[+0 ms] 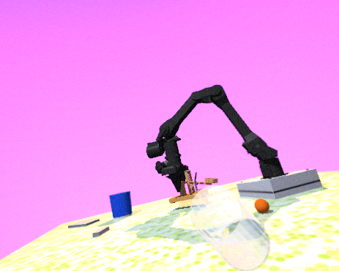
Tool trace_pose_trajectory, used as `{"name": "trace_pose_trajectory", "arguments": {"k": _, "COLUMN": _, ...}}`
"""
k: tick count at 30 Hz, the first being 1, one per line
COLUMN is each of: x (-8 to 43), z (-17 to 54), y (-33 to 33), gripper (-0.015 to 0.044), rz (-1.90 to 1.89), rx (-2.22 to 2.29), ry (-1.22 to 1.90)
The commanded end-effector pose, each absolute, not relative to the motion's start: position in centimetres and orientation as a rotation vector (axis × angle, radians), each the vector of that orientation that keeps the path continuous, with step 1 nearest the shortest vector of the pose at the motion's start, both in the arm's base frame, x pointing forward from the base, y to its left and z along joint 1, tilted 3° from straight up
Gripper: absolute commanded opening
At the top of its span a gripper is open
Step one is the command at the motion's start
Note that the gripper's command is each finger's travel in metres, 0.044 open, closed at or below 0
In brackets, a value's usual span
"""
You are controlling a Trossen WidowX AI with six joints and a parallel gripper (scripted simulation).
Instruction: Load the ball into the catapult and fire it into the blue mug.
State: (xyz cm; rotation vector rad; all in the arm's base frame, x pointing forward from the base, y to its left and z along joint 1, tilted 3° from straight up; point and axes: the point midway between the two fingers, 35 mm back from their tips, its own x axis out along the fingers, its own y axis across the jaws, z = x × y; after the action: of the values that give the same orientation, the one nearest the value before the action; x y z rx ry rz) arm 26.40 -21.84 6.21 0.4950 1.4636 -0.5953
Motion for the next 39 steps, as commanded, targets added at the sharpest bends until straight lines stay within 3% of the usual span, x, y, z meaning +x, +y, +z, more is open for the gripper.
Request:
{"name": "trace_pose_trajectory", "arguments": {"k": 1, "x": 26.5, "z": 5.8, "y": -21.9, "gripper": 0.0, "rz": -0.599, "rx": 0.496, "ry": 1.454}}
{"name": "trace_pose_trajectory", "arguments": {"k": 22, "x": 26.4, "z": 3.6, "y": -22.0, "gripper": 0.0, "rz": -0.598, "rx": 0.497, "ry": 1.463}}
{"name": "trace_pose_trajectory", "arguments": {"k": 39, "x": 26.6, "z": 6.0, "y": -22.0, "gripper": 0.044, "rz": -0.598, "rx": 0.498, "ry": 1.462}}
